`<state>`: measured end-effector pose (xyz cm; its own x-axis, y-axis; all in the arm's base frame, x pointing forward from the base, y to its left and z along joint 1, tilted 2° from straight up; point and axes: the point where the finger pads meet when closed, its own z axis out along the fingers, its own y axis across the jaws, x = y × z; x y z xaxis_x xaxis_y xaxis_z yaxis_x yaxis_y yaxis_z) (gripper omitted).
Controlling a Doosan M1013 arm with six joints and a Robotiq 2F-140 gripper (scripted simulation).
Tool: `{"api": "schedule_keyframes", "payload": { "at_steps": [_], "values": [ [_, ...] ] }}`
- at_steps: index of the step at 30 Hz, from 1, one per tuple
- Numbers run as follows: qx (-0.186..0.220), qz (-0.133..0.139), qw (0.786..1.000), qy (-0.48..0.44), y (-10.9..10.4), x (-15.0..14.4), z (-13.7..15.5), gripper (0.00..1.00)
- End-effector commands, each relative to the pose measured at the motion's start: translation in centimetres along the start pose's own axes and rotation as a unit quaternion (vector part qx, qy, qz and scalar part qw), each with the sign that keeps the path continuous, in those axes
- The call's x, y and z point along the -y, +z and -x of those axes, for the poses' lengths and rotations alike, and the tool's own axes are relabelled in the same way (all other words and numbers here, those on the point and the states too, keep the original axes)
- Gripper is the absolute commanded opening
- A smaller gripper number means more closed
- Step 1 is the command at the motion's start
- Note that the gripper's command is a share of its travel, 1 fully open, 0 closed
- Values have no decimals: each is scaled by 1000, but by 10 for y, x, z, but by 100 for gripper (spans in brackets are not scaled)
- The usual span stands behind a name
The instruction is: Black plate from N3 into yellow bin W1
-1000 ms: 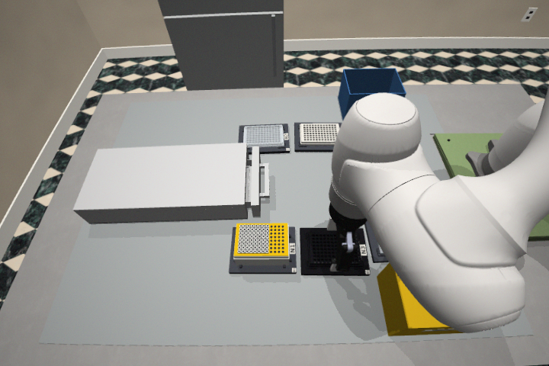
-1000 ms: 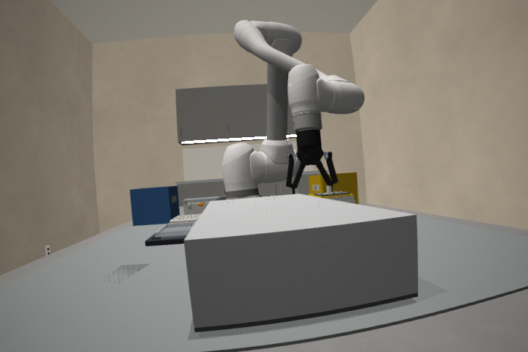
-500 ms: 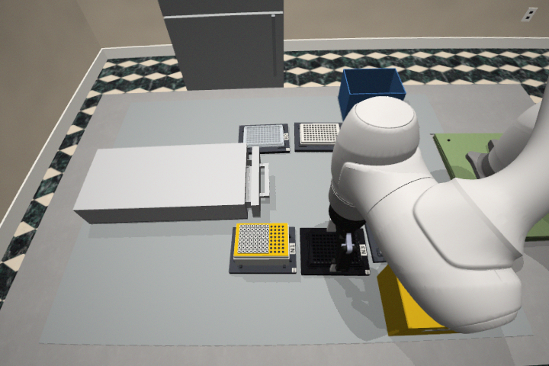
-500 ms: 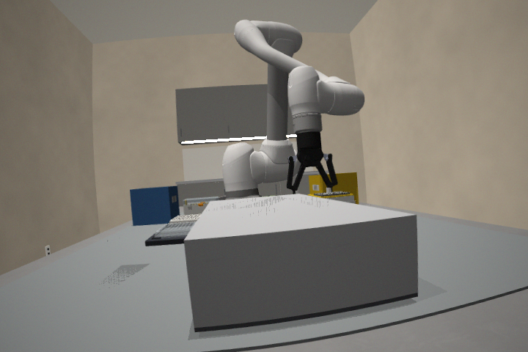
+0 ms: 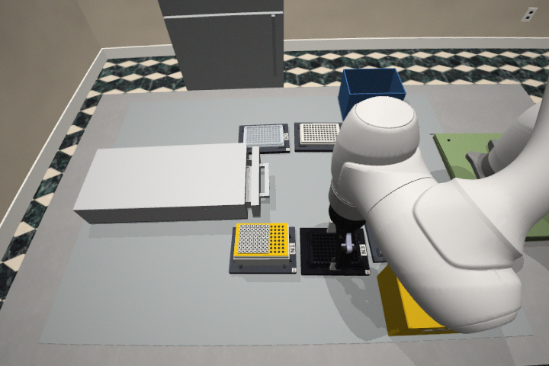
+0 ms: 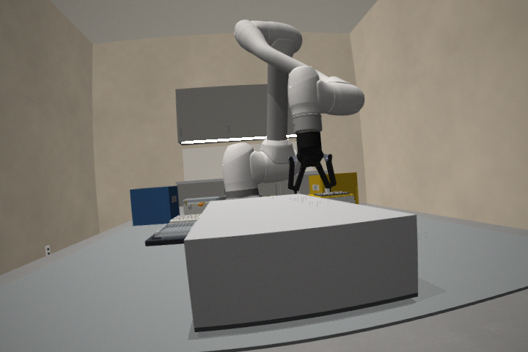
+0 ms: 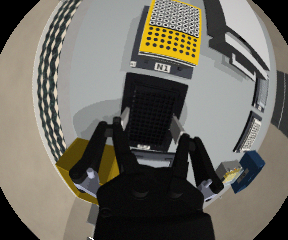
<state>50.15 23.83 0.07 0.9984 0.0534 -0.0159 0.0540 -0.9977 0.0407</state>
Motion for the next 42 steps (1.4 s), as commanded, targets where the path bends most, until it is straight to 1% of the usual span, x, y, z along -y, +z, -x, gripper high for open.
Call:
{"api": "schedule_keyframes", "payload": {
  "at_steps": [1,7,8,42],
  "values": [
    [0,0,1000,0,0,0,0,62],
    [0,0,1000,0,0,0,0,59],
    [0,0,1000,0,0,0,0,10],
    [0,0,1000,0,-2,0,0,10]
  ]
}}
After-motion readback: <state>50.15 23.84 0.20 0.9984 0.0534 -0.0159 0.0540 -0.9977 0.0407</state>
